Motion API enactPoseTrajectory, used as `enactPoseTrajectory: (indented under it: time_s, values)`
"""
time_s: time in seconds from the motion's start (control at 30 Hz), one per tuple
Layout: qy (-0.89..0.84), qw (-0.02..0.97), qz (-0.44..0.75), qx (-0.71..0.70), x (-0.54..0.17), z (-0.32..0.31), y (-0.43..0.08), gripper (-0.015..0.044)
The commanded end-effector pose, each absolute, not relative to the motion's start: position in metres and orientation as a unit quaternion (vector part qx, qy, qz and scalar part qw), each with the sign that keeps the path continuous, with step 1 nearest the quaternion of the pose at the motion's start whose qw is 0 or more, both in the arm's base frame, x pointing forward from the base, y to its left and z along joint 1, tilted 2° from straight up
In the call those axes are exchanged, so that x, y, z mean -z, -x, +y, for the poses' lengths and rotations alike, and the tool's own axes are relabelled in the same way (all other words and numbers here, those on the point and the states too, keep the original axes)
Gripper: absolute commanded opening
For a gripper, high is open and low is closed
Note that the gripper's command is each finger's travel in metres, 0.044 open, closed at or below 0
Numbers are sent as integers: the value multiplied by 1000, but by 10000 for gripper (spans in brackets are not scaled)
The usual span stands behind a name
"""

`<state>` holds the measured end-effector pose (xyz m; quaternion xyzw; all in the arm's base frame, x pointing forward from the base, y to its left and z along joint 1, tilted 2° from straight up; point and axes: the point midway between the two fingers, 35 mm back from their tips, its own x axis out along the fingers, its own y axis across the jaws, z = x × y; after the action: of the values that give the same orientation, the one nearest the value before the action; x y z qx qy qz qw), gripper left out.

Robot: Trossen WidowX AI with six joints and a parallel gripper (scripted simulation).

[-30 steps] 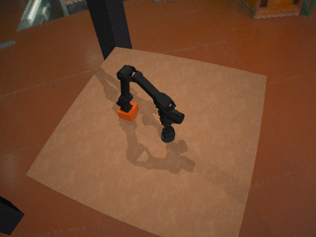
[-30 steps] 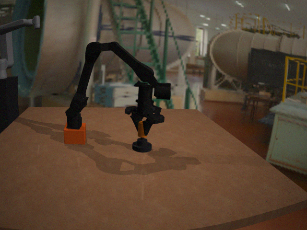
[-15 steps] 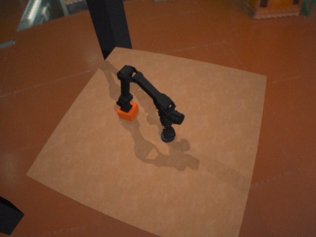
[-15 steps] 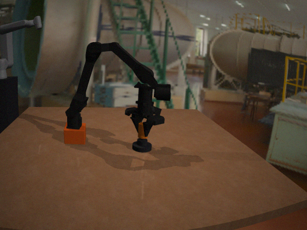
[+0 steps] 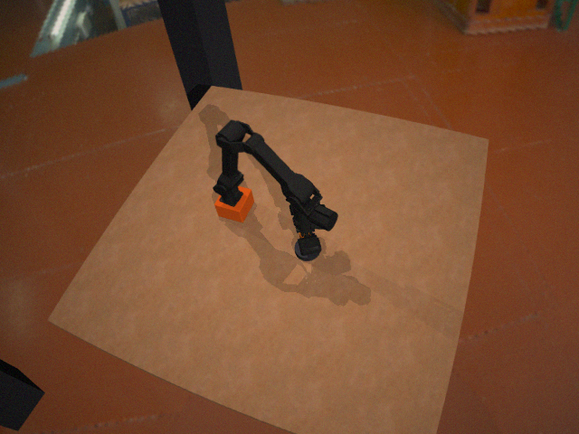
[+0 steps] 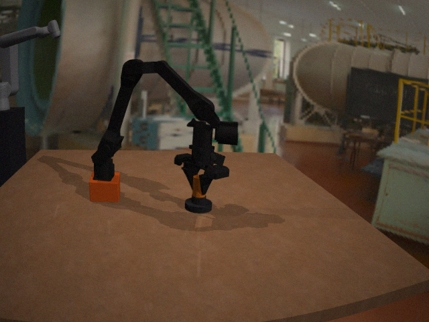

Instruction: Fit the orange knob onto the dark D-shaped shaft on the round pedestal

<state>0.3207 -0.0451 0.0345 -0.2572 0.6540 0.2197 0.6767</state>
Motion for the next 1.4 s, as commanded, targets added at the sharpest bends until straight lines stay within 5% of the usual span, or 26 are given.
enactPoseTrajectory:
  time_s: [0.0, 0.1, 0.67, 0.87, 1.07, 1.37]
  values:
    - [257, 677, 654, -220, -35, -45, -321, 0]
    - [257, 677, 654, -220, -35, -45, -321, 0]
    - [257, 677, 654, -220, -35, -45, -321, 440]
    - [257, 677, 654, -220, -45, -45, -322, 440]
    - [257, 677, 654, -220, -128, -41, -317, 440]
    - [257, 677, 654, -220, -131, -41, -320, 440]
